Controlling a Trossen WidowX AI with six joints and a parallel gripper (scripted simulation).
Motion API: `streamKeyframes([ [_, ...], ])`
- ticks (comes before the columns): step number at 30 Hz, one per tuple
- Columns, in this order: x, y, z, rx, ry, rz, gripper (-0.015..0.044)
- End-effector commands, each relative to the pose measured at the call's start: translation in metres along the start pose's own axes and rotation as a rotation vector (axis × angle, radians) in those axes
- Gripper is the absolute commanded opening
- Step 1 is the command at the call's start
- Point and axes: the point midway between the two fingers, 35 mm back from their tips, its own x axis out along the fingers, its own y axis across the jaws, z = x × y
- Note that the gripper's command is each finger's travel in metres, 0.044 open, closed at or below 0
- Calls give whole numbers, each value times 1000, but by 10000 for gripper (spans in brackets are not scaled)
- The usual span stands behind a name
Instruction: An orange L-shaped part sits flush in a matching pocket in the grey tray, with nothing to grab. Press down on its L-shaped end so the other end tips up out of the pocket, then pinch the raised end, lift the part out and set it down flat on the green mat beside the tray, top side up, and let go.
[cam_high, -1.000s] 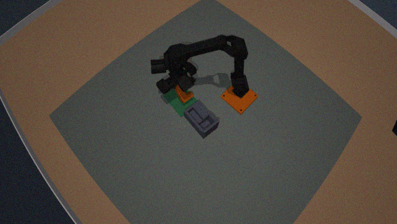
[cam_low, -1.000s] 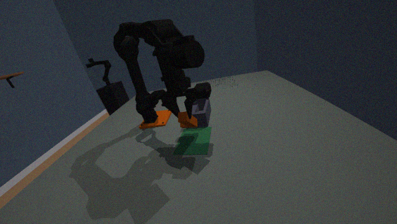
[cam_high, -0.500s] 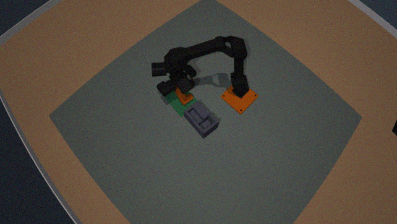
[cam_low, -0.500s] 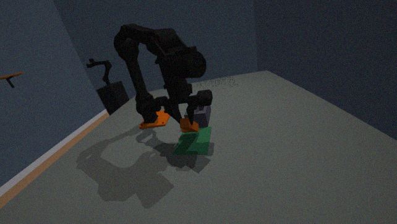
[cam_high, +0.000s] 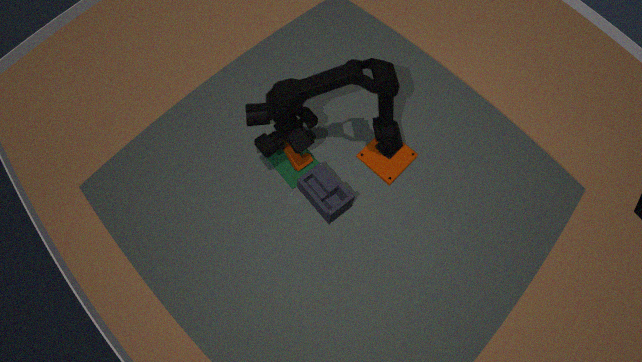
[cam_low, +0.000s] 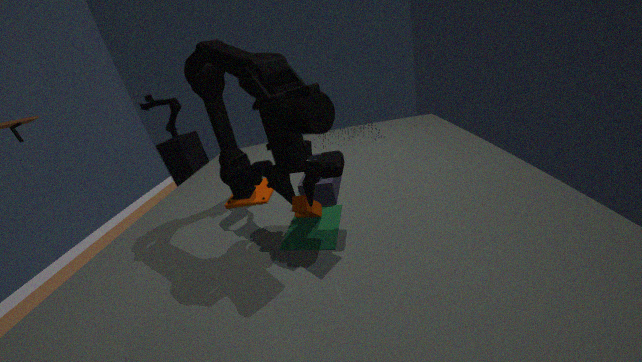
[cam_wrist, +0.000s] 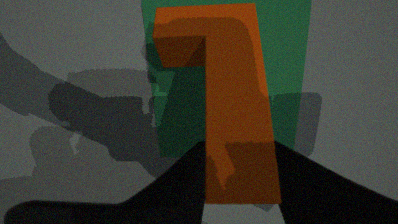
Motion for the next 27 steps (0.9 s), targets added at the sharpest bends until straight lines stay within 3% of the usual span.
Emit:
streamKeyframes([
  [1,2,0,1,-5,-6,1,0],
  [15,1,1,0,0,-1,2,0],
  [27,-10,-1,0,-1,-2,2,315],
])
